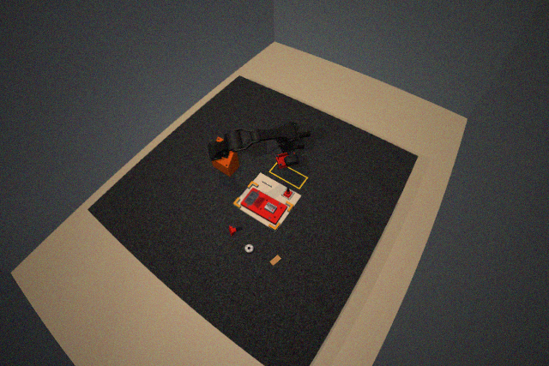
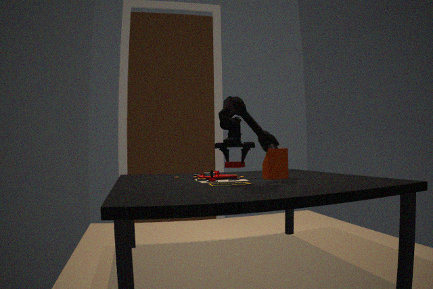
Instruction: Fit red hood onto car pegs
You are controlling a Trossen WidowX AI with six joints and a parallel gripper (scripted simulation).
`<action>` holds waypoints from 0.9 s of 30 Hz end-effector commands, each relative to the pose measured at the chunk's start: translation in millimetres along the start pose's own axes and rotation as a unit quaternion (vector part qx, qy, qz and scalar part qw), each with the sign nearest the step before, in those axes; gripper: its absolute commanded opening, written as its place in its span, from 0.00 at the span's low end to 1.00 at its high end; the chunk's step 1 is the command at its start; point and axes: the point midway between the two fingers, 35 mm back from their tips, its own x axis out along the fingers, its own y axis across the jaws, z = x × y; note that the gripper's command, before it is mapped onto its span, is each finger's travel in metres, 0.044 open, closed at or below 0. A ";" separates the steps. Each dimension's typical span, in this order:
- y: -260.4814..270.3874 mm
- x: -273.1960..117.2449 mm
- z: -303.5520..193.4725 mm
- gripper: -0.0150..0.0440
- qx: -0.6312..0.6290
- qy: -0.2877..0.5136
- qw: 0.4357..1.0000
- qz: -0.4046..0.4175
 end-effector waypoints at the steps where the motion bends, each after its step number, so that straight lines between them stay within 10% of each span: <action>1: 0.6 0.0 -1.0 0.25 -0.042 0.001 0.999 0.002; 27: 1.0 -1.2 -2.8 0.25 -0.327 0.002 0.945 0.004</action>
